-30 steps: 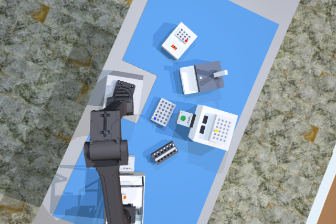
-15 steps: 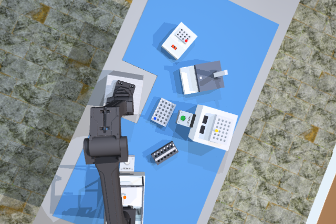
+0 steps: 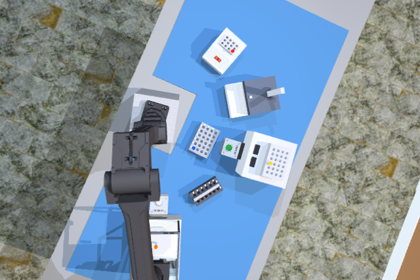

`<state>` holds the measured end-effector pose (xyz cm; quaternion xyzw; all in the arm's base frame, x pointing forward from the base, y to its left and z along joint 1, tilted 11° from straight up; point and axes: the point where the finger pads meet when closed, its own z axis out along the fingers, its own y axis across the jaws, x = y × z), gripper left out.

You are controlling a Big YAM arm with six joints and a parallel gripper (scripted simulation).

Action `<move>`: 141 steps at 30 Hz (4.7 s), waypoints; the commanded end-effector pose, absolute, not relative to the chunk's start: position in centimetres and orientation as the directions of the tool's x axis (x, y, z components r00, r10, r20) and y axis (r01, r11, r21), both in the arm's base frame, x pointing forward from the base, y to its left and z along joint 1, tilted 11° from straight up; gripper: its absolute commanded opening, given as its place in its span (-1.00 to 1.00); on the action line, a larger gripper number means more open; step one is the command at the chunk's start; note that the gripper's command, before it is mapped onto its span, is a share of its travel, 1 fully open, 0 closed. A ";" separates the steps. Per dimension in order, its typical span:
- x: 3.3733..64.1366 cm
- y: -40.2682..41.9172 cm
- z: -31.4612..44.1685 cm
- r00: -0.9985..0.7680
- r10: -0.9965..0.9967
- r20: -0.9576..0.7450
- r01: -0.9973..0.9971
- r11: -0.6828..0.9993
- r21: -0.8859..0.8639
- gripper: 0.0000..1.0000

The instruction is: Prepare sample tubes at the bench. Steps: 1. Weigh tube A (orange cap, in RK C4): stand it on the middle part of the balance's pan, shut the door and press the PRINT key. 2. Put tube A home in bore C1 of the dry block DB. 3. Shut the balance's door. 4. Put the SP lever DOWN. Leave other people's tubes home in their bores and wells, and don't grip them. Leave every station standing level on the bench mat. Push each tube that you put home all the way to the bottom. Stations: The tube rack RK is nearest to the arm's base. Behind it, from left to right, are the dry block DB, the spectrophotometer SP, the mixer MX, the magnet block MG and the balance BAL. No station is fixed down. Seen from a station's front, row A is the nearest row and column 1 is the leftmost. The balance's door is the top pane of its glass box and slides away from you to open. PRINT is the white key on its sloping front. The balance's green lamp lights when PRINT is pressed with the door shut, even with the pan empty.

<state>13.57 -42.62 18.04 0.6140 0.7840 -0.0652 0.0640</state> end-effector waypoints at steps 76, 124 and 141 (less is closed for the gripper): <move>14.5 -44.2 22.0 -0.234 0.942 -0.241 0.971 0.237 -0.017 -0.40; 14.9 -48.6 23.4 -0.990 0.124 -0.073 0.138 0.961 -0.240 -0.40; 15.4 -50.2 23.6 -0.971 -0.239 0.017 -0.236 0.940 -0.247 -0.40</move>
